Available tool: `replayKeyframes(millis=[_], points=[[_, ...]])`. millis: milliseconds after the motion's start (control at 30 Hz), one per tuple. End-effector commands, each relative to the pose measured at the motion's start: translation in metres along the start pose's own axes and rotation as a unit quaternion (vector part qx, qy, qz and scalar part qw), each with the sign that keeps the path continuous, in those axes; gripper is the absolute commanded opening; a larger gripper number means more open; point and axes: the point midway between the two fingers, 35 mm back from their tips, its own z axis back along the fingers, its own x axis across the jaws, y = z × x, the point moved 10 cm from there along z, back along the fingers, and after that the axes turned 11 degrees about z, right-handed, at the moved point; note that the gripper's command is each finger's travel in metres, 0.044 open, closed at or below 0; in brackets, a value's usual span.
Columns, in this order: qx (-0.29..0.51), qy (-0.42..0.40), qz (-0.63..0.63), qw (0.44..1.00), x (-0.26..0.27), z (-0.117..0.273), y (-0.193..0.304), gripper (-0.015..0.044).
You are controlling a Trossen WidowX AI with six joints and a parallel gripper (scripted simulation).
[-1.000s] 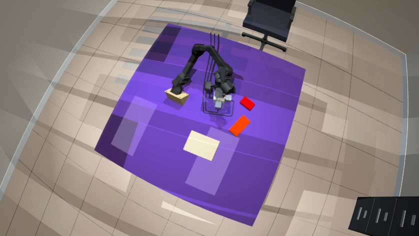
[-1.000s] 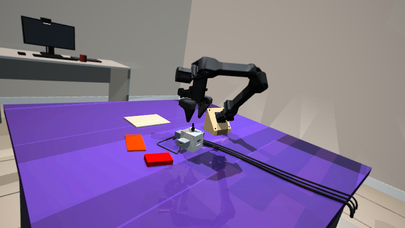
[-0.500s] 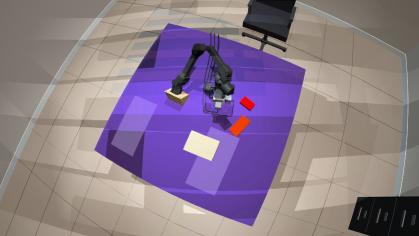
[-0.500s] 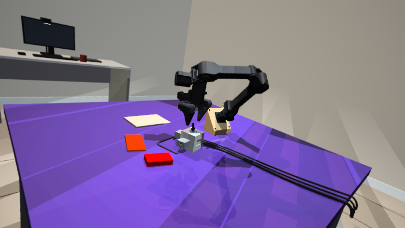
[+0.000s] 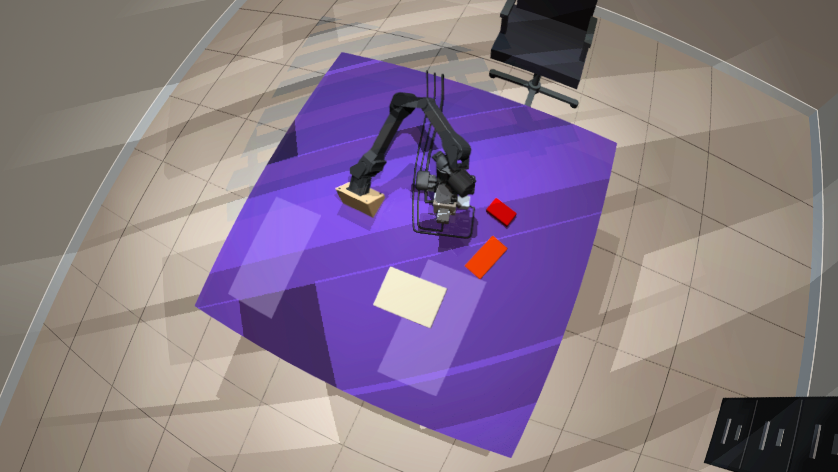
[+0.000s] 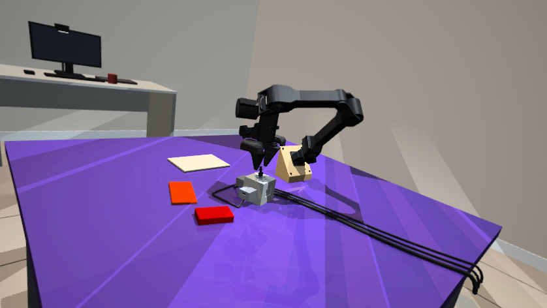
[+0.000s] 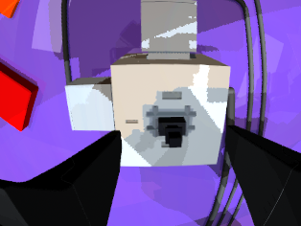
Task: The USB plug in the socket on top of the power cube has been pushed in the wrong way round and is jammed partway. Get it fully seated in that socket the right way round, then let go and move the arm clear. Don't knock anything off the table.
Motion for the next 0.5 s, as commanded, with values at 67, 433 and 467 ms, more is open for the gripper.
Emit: replayKeyframes(millis=[67, 433, 467], points=[[0.0, 0.0, 0.001, 1.0, 0.0001, 0.0003, 0.0, 0.0125], [0.0, 0.0, 0.001, 1.0, 0.0001, 0.0003, 0.0, 0.0], [0.0, 0.0, 0.001, 1.0, 0.0001, 0.0003, 0.0, 0.0]])
